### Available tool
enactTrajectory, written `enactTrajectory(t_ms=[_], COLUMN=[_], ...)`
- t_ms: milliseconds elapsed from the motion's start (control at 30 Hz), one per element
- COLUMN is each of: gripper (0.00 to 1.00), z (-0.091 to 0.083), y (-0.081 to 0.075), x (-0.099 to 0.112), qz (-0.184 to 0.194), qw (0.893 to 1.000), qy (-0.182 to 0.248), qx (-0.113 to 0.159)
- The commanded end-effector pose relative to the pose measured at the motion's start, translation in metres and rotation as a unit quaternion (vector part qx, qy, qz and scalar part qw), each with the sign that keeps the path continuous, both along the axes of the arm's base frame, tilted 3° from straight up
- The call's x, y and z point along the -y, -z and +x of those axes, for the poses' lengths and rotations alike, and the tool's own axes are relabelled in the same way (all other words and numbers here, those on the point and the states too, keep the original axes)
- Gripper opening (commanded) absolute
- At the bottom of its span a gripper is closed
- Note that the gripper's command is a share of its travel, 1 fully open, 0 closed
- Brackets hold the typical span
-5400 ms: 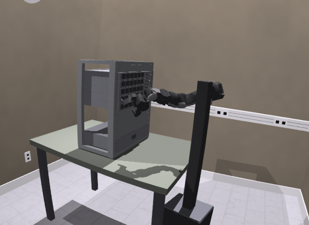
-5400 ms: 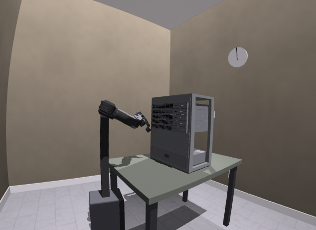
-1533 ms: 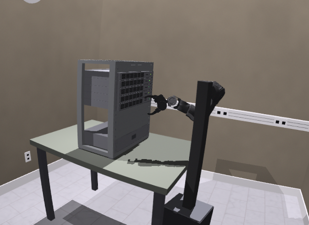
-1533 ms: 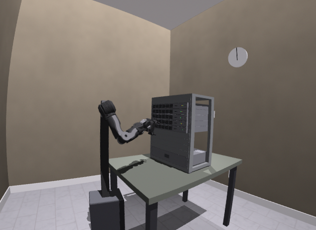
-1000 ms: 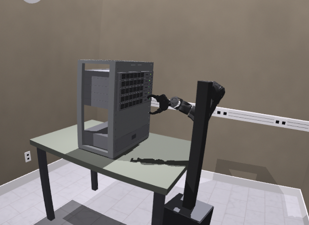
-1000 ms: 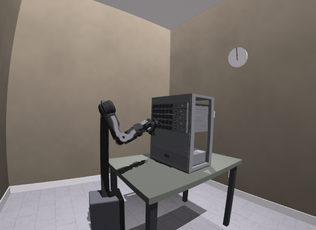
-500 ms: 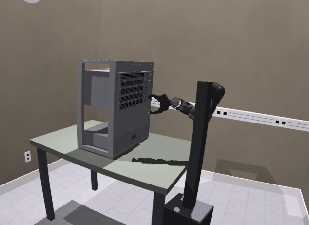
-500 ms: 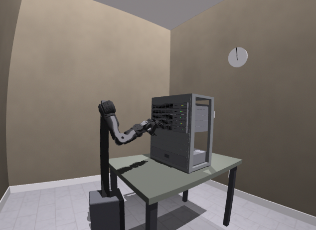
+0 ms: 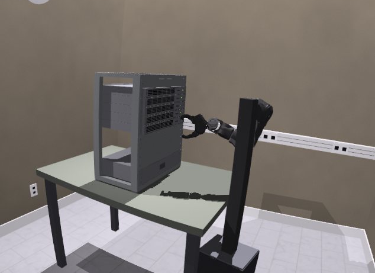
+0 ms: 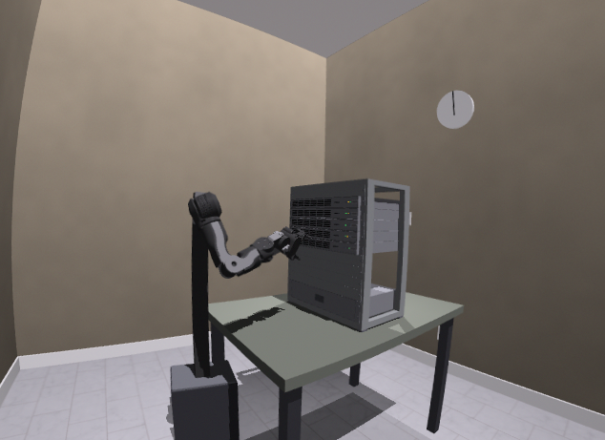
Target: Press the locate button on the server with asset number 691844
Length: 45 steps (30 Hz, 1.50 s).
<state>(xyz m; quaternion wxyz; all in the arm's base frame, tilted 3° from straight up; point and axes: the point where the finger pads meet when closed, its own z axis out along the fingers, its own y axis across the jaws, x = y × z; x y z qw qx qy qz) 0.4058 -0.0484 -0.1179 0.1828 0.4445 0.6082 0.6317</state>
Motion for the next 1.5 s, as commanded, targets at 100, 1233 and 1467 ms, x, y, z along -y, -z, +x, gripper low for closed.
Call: enactTrajectory(t_ms=[100, 1233, 1467], gripper=[0.60, 0.60, 0.60], z=[-0.001, -0.001, -0.001], y=[-0.002, -0.004, -0.005], x=[0.004, 0.059, 0.072], qz=[0.013, 0.162, 0.196], qw=[1.000, 0.984, 0.976], qy=[0.003, 0.060, 0.073], qx=[0.001, -0.046, -0.057])
